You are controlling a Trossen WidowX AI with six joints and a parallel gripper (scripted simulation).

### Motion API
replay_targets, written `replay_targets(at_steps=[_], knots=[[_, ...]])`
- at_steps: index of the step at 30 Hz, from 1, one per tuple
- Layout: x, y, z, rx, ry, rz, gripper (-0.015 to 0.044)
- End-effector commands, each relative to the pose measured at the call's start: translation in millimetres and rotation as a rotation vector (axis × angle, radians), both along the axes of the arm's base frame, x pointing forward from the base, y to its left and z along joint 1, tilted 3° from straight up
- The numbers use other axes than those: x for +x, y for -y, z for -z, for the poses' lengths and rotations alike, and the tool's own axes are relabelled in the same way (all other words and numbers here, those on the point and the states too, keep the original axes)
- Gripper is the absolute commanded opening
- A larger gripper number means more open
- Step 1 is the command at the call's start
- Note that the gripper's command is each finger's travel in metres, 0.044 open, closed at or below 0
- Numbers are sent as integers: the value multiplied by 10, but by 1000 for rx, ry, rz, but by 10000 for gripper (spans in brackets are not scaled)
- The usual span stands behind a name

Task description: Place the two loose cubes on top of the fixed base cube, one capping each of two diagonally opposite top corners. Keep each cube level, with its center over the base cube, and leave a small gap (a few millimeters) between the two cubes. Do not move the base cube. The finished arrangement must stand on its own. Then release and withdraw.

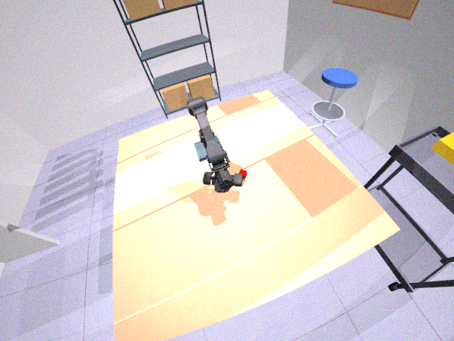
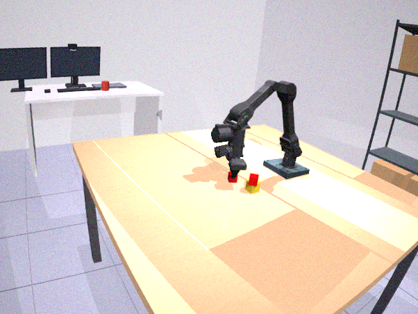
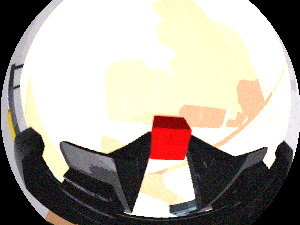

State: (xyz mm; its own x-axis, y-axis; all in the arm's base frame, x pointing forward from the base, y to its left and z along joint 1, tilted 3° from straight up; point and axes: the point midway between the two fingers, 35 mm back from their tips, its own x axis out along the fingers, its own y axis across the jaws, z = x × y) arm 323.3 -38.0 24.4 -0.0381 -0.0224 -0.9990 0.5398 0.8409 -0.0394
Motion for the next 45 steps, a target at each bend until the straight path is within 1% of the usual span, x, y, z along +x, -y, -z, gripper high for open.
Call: replay_targets(at_steps=[1, 27, 33, 45], knots=[[65, 4, -164, -6, 18, 1, 105], [62, -34, -988, -5, 18, 1, 105], [53, -41, -1035, -5, 17, -6, 105], [-62, -367, -1016, 12, 5, -490, 105]])
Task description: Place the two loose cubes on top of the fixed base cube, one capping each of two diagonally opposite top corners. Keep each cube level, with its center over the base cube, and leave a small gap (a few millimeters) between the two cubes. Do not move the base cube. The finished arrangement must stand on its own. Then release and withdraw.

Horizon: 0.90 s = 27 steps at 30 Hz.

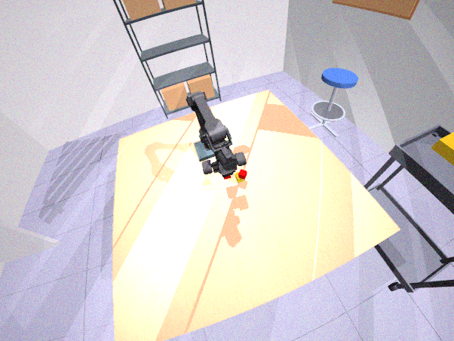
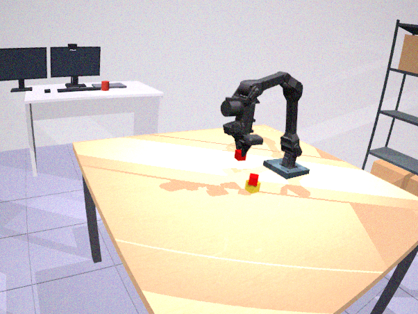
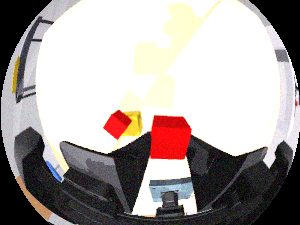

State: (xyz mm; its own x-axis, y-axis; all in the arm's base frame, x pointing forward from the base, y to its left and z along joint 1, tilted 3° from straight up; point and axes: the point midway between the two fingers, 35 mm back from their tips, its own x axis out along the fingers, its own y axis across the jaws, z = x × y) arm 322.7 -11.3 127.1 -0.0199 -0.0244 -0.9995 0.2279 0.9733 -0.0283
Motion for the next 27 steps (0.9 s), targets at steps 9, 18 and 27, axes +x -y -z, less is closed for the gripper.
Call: replay_targets(at_steps=[9, 18, 27], knots=[[-171, -342, 29, 12, -15, -535, 105], [-304, -565, 52, 23, -24, -920, 105], [-327, -600, 56, 24, -26, -983, 105]])
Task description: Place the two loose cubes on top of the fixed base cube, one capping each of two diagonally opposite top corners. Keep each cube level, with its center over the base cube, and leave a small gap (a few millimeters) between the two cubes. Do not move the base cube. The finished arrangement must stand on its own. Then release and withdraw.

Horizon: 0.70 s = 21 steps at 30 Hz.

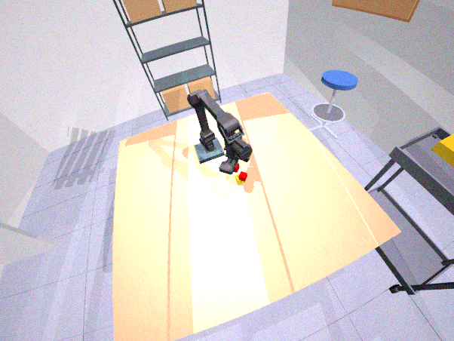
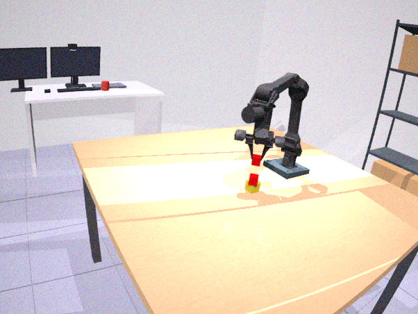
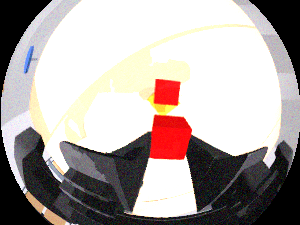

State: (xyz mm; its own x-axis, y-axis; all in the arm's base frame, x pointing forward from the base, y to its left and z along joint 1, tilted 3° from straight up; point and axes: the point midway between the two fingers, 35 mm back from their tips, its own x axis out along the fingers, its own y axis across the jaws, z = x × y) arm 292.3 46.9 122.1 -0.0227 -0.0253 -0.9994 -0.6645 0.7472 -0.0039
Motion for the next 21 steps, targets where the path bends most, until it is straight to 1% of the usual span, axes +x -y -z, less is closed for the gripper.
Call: replay_targets(at_steps=[1, 12, 21], knots=[[-23, -17, 6, 5, -1, -26, 105], [-47, -20, 292, 5, -2, -37, 105], [-50, -21, 311, 5, -2, -38, 105]])
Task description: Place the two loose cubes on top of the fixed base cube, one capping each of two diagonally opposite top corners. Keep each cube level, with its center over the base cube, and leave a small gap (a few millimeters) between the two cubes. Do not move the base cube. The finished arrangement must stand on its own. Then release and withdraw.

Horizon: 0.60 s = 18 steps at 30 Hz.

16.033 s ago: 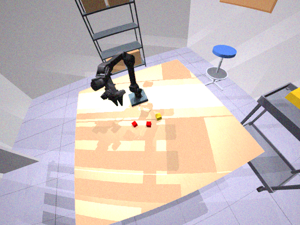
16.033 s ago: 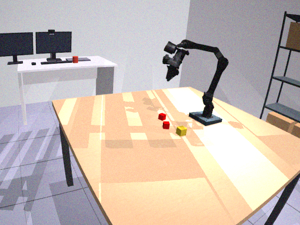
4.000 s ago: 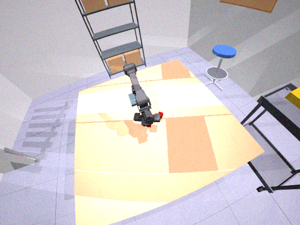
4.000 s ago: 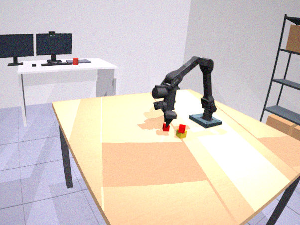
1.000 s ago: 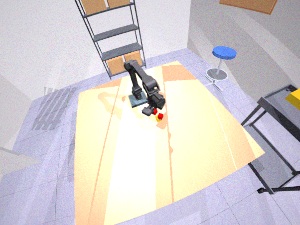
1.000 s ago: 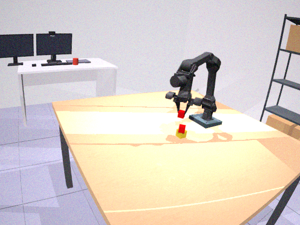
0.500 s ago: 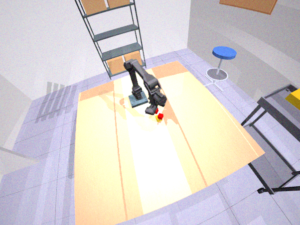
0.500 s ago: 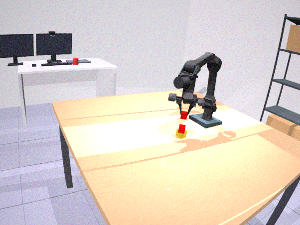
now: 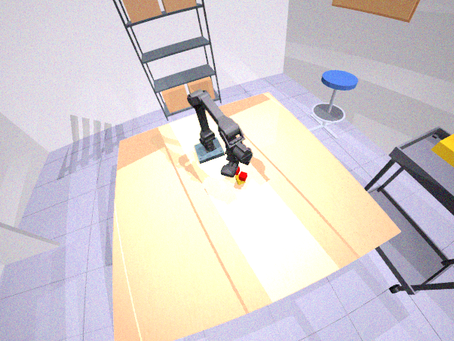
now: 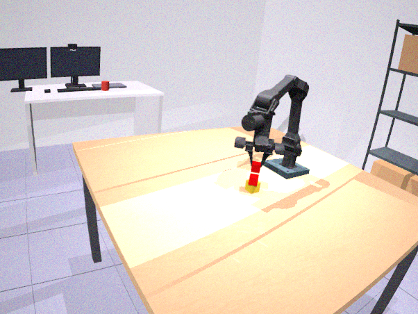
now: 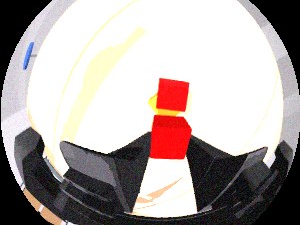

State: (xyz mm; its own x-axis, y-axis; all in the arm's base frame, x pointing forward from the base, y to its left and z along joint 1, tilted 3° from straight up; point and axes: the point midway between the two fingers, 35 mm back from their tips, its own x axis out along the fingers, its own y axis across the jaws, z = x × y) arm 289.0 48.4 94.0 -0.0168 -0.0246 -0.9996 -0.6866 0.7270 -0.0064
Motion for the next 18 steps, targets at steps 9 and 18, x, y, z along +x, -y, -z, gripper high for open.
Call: replay_targets(at_steps=[9, 18], knots=[[-15, -6, 59, 4, -7, -7, 105], [-7, -4, 244, 3, -7, 0, 105]])
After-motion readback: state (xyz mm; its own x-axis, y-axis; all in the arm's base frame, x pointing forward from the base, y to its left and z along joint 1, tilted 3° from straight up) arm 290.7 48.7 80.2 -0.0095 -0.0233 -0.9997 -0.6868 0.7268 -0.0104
